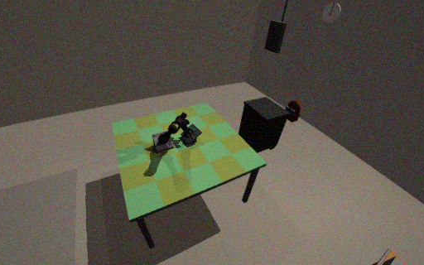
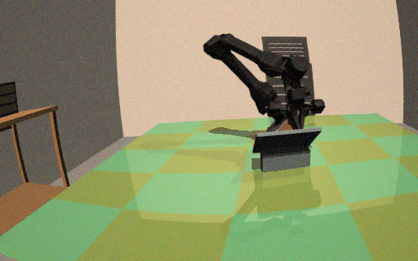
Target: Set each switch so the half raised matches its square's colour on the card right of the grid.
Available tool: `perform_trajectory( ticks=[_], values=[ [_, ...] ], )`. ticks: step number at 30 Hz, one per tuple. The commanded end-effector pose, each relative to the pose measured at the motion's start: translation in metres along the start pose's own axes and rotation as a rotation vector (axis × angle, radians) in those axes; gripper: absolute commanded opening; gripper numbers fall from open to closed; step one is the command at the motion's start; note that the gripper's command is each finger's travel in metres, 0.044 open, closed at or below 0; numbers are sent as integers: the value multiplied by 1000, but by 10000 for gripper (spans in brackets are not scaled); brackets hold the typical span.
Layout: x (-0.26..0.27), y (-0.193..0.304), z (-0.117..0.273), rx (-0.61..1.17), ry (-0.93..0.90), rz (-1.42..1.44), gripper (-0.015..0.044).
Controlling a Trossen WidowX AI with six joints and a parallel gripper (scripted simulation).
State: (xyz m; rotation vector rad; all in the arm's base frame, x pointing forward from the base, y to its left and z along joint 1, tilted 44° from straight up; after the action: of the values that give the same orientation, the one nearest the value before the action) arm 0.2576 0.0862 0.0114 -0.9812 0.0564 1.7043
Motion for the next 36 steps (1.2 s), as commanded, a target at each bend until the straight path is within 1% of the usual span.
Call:
perform_trajectory(
  ticks=[1, 16, 18, 22, 23, 29, 33, 36],
  values=[
    [0, 1, -1, 1, -3, 4, 0],
    [0, 1, -3, 1, -3, 4, 0],
    [2, -1, 6, 5, -3, 0, 0],
    [3, -2, 53, 26, -3, 4, 0],
    [2, -2, 60, 28, -1, 5, 0],
    [1, -2, 62, 29, 0, 5, 0],
    [-18, -6, 62, 29, 0, 5, 0],
    [-19, -6, 62, 29, 0, 6, 0]
  ],
)
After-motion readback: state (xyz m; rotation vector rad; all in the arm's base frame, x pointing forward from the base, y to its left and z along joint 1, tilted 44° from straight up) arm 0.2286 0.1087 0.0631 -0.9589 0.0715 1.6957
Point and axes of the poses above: the point midway between the two fingers, 35 mm back from their tips, its own z axis back along the fingers, its own x axis across the jaws, y = z × x, the point moved 2 cm from there along z, back along the fingers, and after that the axes turned 10 degrees about -z, right-handed, at the moved point
